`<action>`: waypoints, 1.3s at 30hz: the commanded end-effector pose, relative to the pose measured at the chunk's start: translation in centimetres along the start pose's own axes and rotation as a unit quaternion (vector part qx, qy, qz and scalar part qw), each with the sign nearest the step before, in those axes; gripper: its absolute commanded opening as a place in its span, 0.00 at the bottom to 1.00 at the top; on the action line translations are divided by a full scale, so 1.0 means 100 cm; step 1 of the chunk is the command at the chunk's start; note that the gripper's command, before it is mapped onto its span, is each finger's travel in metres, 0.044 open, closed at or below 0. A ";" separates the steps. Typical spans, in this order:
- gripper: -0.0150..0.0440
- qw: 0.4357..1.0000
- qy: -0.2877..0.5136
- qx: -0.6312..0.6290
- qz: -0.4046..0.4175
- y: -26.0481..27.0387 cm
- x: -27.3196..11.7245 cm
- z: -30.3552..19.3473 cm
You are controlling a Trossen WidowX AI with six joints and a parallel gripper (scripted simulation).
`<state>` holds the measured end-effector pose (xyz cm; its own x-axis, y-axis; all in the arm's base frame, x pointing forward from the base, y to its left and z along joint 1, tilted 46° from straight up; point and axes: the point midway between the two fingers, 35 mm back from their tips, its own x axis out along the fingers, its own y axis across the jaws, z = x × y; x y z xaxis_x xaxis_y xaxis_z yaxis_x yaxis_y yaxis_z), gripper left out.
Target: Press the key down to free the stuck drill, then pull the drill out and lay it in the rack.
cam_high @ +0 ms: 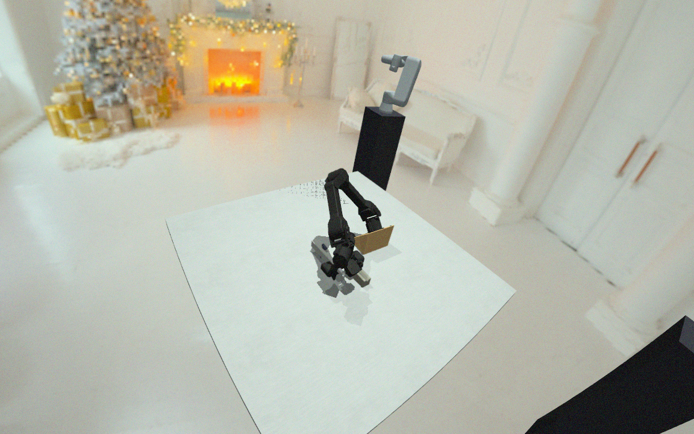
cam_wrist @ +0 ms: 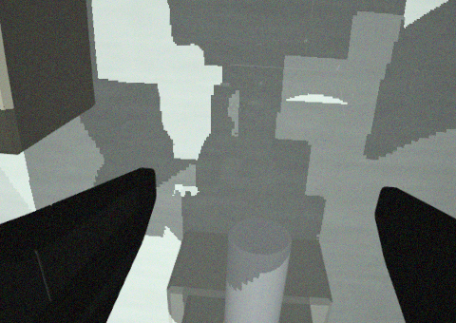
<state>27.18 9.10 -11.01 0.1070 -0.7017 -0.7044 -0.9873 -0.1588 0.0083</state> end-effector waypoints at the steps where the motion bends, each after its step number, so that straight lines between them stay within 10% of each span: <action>1: 0.64 1.000 0.000 0.000 0.000 0.000 0.000 0.000; 12: 0.25 1.000 0.000 0.000 0.000 0.000 0.000 0.000; 39: 0.25 1.000 0.003 -0.005 0.001 0.000 -0.002 0.030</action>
<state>26.71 10.66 -12.58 0.1047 -0.7102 -0.6961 -0.9862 -0.1645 0.0194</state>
